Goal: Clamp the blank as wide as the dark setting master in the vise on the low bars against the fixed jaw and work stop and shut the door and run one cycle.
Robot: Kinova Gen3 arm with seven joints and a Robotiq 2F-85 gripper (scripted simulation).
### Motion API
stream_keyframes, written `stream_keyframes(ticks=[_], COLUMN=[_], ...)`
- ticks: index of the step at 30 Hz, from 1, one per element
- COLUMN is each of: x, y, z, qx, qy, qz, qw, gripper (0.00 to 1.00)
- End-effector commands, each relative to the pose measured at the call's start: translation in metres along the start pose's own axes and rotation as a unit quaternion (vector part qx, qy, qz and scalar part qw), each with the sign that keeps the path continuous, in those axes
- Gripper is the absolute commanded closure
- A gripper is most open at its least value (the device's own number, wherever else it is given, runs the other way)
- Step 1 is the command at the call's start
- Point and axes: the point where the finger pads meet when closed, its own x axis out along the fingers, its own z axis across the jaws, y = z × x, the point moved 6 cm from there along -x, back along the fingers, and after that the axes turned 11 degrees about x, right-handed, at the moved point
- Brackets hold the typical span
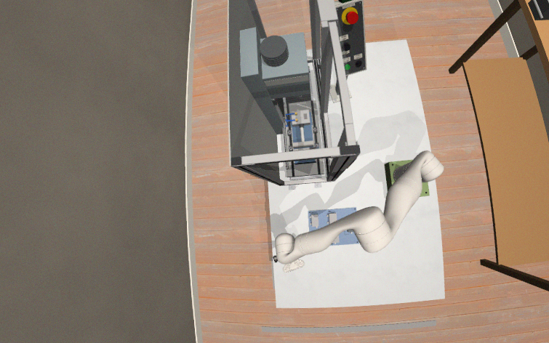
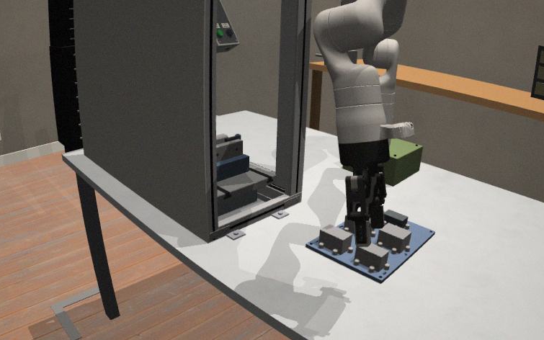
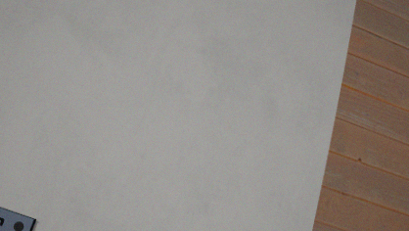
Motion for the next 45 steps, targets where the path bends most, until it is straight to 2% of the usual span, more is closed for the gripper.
stream_keyframes(ticks=[1, 2, 3, 36, 41, 45], x=[-0.001, -0.001, -0.001, -0.001, -0.043, -0.043], y=[0.001, 0.001, 0.001, 0.001, 0.000, 0.000], z=[0.001, 0.001, 0.001, 0.001, -0.033, -0.033], qx=[0.000, 0.000, 0.000, 0.000, 0.008, 0.008], qy=[-0.001, -0.001, -0.001, -0.001, 0.043, 0.043], qz=[0.001, 0.001, 0.001, 0.001, -0.105, -0.105], qw=[1.000, 1.000, 1.000, 1.000, 0.994, 0.994], gripper=[0.00, 0.00, 0.90, 0.90, 0.90, 0.90])
